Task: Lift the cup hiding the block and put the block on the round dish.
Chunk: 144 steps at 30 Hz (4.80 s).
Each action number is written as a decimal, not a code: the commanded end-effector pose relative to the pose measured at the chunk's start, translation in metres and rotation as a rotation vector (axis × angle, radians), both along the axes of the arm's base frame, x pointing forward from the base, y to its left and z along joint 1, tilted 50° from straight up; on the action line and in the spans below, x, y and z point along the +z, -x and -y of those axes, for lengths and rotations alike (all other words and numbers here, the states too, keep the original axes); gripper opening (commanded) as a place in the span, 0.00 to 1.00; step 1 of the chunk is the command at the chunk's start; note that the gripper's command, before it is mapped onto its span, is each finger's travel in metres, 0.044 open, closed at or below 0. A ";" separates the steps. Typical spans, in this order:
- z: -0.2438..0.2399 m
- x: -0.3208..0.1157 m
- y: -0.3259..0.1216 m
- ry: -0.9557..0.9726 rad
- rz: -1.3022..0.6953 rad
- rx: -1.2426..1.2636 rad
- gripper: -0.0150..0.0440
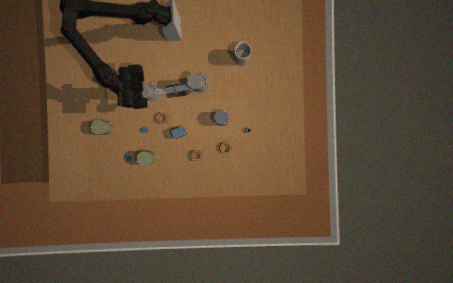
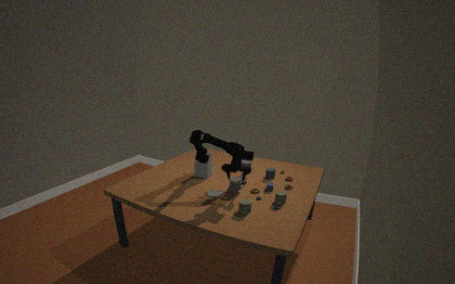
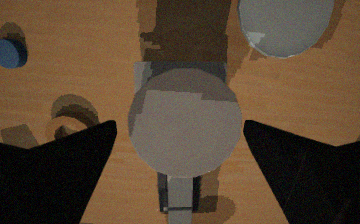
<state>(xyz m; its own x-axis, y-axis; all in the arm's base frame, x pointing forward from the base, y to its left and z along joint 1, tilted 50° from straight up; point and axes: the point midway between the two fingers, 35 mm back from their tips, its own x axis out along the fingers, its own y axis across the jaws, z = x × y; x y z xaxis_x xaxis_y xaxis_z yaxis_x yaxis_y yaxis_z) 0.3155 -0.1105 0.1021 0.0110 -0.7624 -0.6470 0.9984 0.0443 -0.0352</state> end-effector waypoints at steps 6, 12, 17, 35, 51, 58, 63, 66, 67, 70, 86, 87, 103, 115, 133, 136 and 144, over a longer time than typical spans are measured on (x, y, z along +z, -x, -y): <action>0.011 -0.011 0.001 0.000 -0.005 0.004 1.00; 0.019 -0.016 0.001 0.001 -0.005 0.004 1.00; 0.025 -0.021 0.002 0.003 -0.005 0.004 1.00; 0.024 -0.020 0.001 0.002 -0.005 0.004 0.52; 0.008 -0.010 -0.002 -0.006 -0.004 0.005 0.25; 0.001 -0.005 -0.004 -0.009 -0.004 0.005 0.25; -0.004 -0.001 -0.004 -0.010 -0.004 0.006 0.25; -0.007 0.001 -0.005 -0.011 -0.004 0.006 0.25; -0.008 0.002 -0.005 -0.012 -0.004 0.006 0.25; -0.011 0.004 -0.005 -0.012 -0.004 0.006 0.25; -0.027 0.017 -0.006 -0.015 -0.005 0.006 0.25; -0.028 0.018 -0.006 -0.015 -0.005 0.006 0.25; -0.043 0.031 -0.004 -0.014 -0.006 0.005 0.25; -0.055 0.041 -0.003 -0.012 -0.007 0.005 0.25; -0.071 0.058 0.001 -0.005 -0.007 0.004 0.25; -0.073 0.060 0.002 -0.004 -0.007 0.004 0.25; -0.070 0.059 0.003 0.003 -0.015 0.001 0.25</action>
<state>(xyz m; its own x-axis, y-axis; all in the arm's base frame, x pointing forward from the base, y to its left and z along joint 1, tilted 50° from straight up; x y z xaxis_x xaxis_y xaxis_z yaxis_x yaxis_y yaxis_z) 0.3123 -0.0410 0.1609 0.0007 -0.7642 -0.6450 0.9979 0.0425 -0.0494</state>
